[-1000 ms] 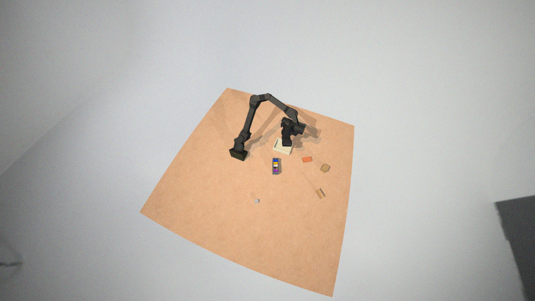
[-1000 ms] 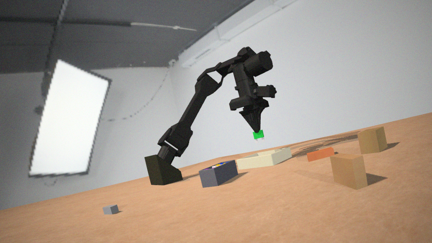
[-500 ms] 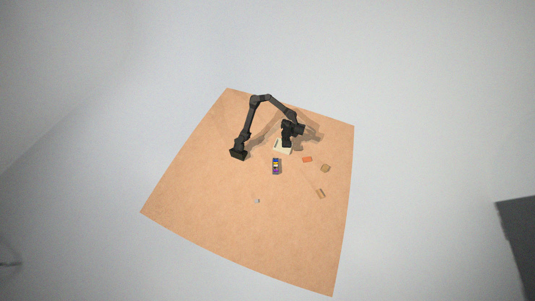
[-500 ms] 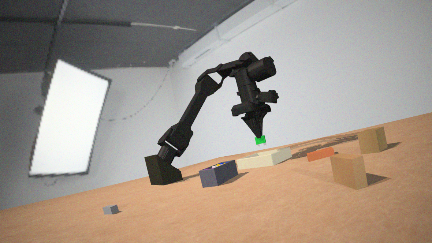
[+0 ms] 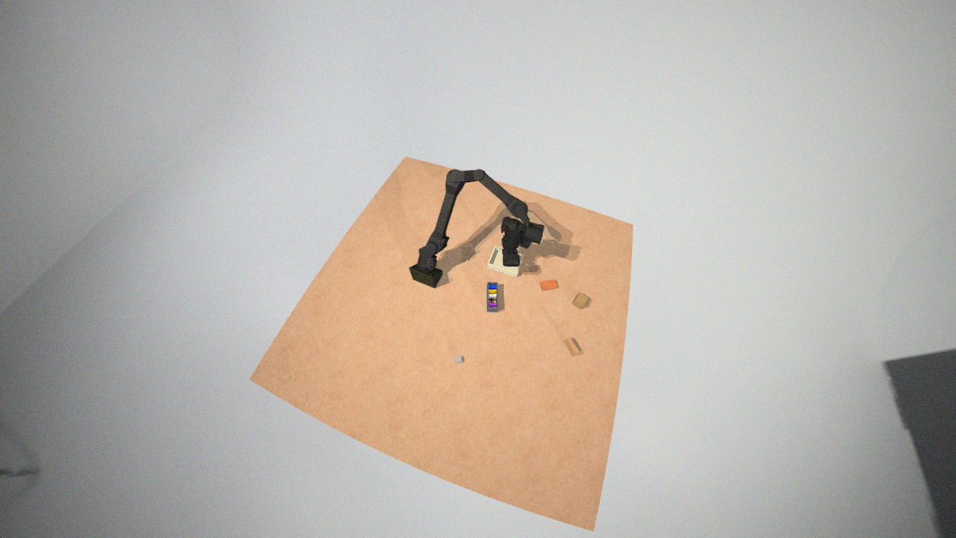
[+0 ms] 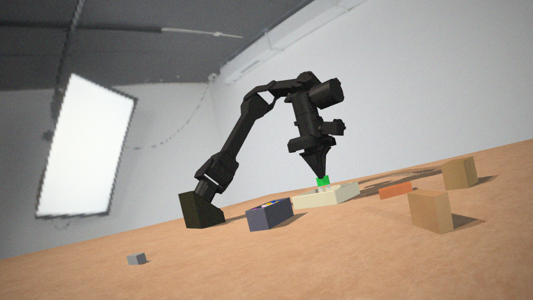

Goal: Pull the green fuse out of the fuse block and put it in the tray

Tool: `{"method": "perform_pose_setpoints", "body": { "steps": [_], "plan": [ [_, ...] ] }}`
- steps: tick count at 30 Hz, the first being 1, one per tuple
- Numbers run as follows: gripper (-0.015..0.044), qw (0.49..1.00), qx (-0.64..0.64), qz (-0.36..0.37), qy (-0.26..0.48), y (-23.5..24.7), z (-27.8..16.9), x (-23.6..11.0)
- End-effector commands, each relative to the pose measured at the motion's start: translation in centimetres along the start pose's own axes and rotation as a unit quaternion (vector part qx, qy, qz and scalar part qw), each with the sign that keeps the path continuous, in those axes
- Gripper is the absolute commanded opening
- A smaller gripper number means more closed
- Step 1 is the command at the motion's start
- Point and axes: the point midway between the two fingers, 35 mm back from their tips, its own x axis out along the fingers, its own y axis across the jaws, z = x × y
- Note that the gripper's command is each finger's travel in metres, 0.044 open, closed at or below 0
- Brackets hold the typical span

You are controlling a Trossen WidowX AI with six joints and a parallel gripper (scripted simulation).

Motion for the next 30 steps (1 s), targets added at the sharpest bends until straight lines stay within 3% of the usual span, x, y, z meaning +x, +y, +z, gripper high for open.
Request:
{"method": "perform_pose_setpoints", "body": {
  "steps": [1,10,15,30],
  "plan": [
    [0.0105,1.0,0.0,0.0,0.0,0.0,0.0,-0.1],
    [0.033,1.0,0.0,0.0,0.0,0.0,0.0,-0.3],
    [0.033,1.0,0.003,0.001,0.0,0.0,-0.1,-3.7],
    [0.033,1.0,0.005,0.0,0.002,-0.1,-0.1,-3.5]
  ]
}}
